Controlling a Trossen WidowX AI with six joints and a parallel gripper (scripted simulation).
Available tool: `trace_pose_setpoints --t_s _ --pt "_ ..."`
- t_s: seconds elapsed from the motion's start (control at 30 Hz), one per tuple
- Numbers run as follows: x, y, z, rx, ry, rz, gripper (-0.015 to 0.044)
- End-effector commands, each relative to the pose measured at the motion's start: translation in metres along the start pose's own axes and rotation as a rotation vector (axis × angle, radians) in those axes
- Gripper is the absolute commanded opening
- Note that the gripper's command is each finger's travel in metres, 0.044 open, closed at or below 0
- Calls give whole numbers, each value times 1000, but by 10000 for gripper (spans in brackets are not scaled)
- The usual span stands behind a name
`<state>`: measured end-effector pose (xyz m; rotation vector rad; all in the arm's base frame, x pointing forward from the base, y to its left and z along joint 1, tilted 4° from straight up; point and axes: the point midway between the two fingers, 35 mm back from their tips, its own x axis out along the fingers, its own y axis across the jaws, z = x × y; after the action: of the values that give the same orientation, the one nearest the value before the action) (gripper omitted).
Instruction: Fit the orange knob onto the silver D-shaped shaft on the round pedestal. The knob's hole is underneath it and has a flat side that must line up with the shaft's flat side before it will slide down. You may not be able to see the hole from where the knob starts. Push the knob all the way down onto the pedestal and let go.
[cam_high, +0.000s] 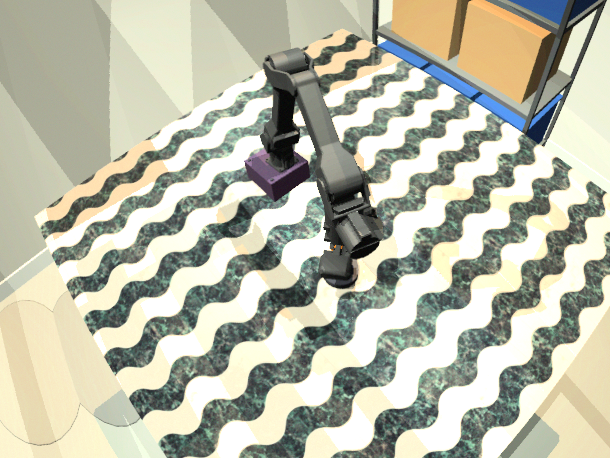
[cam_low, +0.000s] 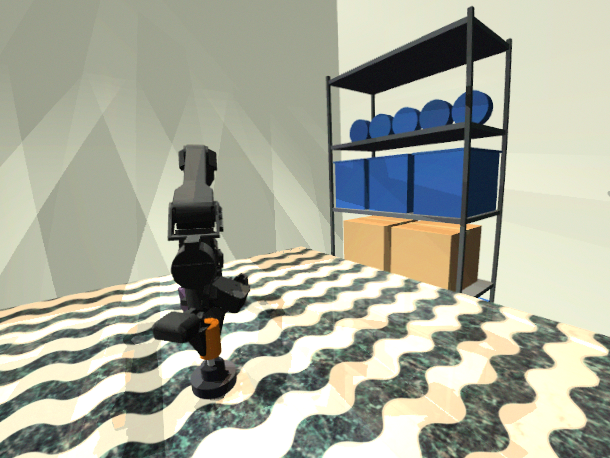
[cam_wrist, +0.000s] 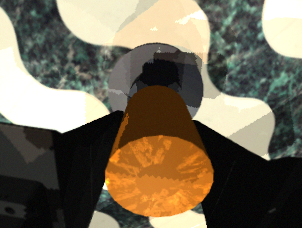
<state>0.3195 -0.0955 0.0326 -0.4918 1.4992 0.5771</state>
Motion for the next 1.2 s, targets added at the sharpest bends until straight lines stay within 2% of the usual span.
trace_pose_setpoints --t_s 0.0,1.17 --pt "2 -4 2 15 -1 -3 0" --pt "0 4 -2 70 -1 -2 0"
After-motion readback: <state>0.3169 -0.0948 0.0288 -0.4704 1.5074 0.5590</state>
